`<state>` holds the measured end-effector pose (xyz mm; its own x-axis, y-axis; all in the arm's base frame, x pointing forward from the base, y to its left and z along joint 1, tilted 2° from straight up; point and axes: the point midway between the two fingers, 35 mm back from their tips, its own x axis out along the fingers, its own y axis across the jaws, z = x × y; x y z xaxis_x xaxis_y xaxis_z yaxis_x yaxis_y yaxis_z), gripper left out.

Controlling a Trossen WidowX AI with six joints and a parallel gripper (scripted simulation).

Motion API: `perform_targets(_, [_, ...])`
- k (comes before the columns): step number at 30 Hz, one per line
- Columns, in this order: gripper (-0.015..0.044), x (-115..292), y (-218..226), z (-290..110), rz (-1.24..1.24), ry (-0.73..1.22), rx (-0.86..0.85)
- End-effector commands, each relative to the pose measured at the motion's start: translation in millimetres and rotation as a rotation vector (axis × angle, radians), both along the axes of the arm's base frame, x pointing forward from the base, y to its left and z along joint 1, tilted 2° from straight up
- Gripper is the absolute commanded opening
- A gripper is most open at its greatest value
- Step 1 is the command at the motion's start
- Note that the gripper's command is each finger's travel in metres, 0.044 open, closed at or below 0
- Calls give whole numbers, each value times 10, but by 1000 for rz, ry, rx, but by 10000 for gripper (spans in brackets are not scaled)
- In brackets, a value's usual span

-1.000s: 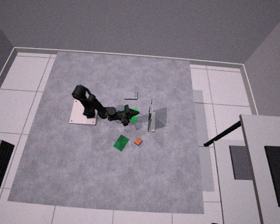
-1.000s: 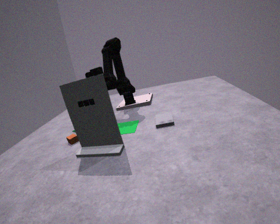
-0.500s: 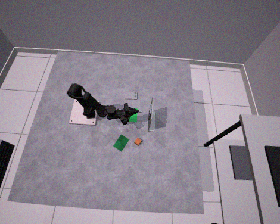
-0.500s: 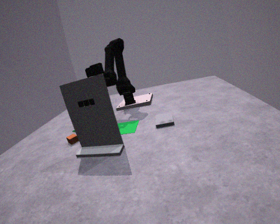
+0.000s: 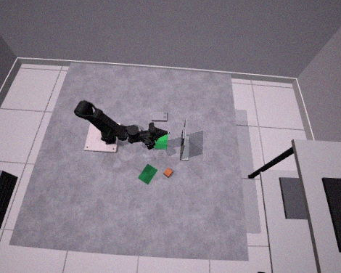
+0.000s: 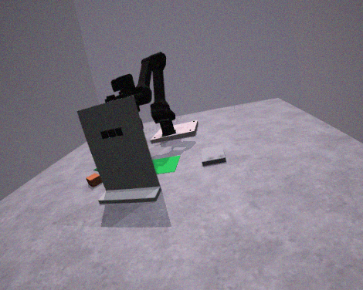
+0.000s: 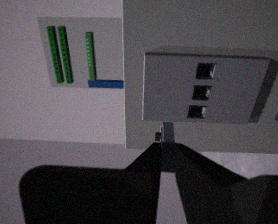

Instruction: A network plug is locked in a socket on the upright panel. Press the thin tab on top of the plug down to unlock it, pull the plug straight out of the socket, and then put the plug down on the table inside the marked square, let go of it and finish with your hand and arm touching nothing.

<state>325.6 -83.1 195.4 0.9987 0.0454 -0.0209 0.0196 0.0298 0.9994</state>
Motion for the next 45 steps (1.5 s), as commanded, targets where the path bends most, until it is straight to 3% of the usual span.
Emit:
perform_targets(1, [0, -30, 16, 99, -5, -4, -1])
perform_targets(10, [0, -32, 47, 102, -11, 31, 15])
perform_targets(28, [0, 97, 223, -460, -73, 398, 116])
perform_targets(45, [0, -90, 450, -916, -134, 767, 91])
